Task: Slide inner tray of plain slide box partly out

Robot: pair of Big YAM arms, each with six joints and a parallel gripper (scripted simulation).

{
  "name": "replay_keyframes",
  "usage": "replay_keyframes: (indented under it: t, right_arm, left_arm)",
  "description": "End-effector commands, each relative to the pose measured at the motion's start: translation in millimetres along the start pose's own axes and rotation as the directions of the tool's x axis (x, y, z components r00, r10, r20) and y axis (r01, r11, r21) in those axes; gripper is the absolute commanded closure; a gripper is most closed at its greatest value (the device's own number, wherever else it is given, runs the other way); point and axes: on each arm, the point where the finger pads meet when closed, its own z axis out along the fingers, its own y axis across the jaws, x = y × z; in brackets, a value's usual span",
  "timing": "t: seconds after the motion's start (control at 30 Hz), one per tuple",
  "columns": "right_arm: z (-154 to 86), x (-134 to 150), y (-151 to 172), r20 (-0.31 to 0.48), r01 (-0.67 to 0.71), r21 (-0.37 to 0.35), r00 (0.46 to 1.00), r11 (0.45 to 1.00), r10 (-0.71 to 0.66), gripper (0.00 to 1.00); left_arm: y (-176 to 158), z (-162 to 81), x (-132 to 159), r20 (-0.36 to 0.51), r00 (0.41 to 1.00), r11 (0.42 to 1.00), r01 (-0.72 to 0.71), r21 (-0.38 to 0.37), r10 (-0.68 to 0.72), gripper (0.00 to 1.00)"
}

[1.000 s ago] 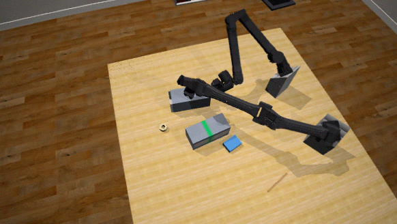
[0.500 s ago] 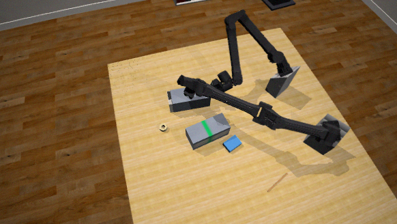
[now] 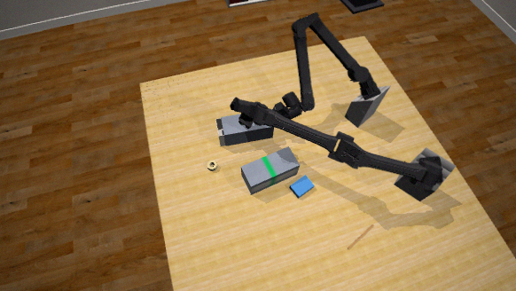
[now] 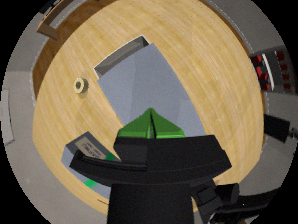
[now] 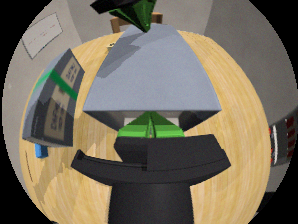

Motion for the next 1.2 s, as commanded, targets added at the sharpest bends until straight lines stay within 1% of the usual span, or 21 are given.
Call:
replay_keyframes:
  t: [0.0, 0.2, 0.3, 0.4, 0.43, 0.87, 0.97, 1.17]
  right_arm:
    - [-7, -31, -10, 0.074, -0.026, 0.034, 0.997, 0.999, 0.023, 1.0]
    - [-19, -25, -6, 0.069, -0.024, 0.03, 0.997, 0.999, 0.022, 1.0]
    - [-25, -28, -9, 0.076, -0.026, 0.036, 0.997, 0.999, 0.023, 1.0]
    - [-24, -26, -11, 0.071, -0.025, 0.038, 0.997, 0.999, 0.023, 1.0]
    - [-29, -28, -9, 0.077, -0.024, 0.036, 0.997, 0.999, 0.022, 1.0]
    - [-55, -28, -10, 0.081, -0.025, 0.039, 0.996, 0.999, 0.022, 1.0]
    - [-55, -27, -9, 0.077, -0.024, 0.037, 0.997, 0.999, 0.021, 1.0]
    - [-69, -28, -10, 0.083, -0.023, 0.041, 0.996, 0.999, 0.02, 1.0]
  left_arm:
    - [-3, 52, 41, -0.094, 0.995, 1.0, -0.024, -0.015, 0.023, 1.0]
    - [-3, 52, 41, -0.094, 0.995, 1.0, -0.024, -0.015, 0.023, 1.0]
    - [-3, 52, 41, -0.094, 0.995, 1.0, -0.024, -0.015, 0.023, 1.0]
    - [-3, 52, 41, -0.094, 0.995, 1.0, -0.024, -0.015, 0.023, 1.0]
    - [-3, 52, 41, -0.094, 0.995, 1.0, -0.024, -0.015, 0.023, 1.0]
    - [-3, 52, 41, -0.094, 0.995, 1.0, -0.024, -0.015, 0.023, 1.0]
    - [-3, 52, 41, -0.094, 0.995, 1.0, -0.024, -0.015, 0.023, 1.0]
    - [-3, 52, 41, -0.094, 0.995, 1.0, -0.024, -0.015, 0.023, 1.0]
